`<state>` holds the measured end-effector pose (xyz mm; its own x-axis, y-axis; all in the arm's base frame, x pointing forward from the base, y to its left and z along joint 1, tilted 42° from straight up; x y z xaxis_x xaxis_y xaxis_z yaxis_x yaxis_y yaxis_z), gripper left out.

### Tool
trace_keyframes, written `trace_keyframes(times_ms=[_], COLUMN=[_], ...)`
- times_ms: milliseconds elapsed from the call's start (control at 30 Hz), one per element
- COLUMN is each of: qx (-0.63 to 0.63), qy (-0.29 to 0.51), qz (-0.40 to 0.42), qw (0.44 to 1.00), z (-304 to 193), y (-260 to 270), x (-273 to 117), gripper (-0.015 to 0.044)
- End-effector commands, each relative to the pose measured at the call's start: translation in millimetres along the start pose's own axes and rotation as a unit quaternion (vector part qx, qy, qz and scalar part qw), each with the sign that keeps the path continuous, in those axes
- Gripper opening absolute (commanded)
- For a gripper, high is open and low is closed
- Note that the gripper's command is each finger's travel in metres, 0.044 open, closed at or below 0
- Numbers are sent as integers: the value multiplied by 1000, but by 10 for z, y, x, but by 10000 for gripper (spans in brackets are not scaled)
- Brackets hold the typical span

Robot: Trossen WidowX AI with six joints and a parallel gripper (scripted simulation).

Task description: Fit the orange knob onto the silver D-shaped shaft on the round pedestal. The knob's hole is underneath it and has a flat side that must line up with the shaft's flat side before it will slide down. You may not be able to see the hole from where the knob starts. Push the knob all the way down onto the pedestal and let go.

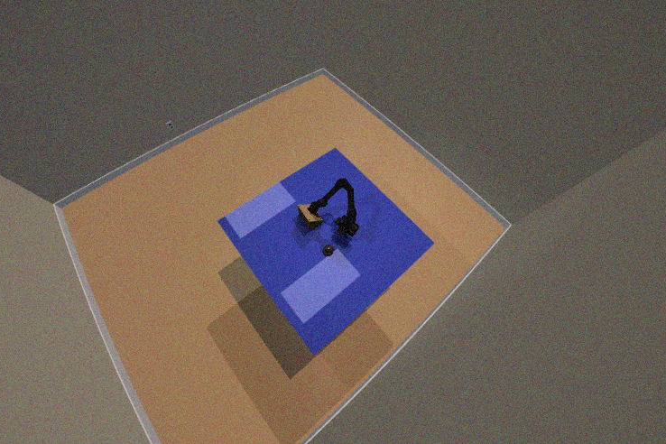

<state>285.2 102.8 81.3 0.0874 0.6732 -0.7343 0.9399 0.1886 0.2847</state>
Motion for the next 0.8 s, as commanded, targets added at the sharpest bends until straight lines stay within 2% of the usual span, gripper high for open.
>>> trace_keyframes(times_ms=[0, 167, 767], qx=[1, 1, 2], qy=[-2, -6, -7], qz=[0, -1, -3], qw=[1000, 1000, 1000], z=[7, 41, 39], y=[0, 38, 26], x=[1, -189, -1248], gripper=[118, 0, 0])
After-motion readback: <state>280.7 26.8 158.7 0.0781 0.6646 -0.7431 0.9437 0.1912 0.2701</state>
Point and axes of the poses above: the point midway between the two fingers, 35 mm back from their tips, its own x axis out along the fingers, its own y axis across the jaws, z = x × y, the point moved 1 cm from there along -x, back along the fingers, and after that the axes turned 9 degrees about -x, right-handed, at the moved point
